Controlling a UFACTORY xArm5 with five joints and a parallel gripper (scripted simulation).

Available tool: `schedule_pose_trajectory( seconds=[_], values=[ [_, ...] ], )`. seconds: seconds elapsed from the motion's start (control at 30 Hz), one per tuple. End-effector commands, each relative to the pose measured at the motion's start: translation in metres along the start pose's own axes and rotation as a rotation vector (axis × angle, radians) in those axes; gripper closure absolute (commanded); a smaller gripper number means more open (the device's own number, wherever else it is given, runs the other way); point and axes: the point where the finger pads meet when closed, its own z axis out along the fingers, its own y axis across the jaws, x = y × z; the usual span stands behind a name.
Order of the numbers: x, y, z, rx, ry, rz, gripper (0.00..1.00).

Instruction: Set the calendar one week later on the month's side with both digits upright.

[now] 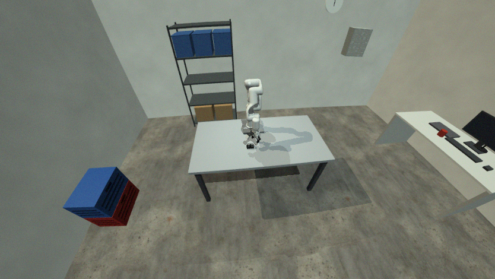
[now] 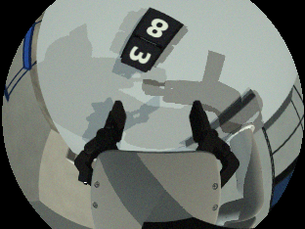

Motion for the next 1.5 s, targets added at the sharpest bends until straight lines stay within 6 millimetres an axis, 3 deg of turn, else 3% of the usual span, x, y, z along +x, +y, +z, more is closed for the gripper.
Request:
schedule_pose_trajectory(
  seconds=[0.0,0.2,0.33,0.53,0.7,1.0,1.2,1.47],
  values=[
    [0.000,0.000,-0.003,0.001,0.000,-0.001,0.00],
    [-0.003,0.000,-0.003,0.001,0.000,-0.098,0.00],
    [-0.008,0.001,-0.003,0.000,0.000,-0.252,0.00],
    [-0.016,0.003,-0.004,0.000,0.000,-0.291,0.00],
    [-0.022,0.004,-0.004,0.000,0.000,-0.486,0.00],
    [-0.031,0.006,-0.003,0.000,0.000,-0.553,0.00],
    [-0.038,0.008,-0.003,0.000,0.000,-0.779,0.00],
    [-0.046,0.010,-0.003,0.000,0.000,-0.815,0.00]
  ],
)
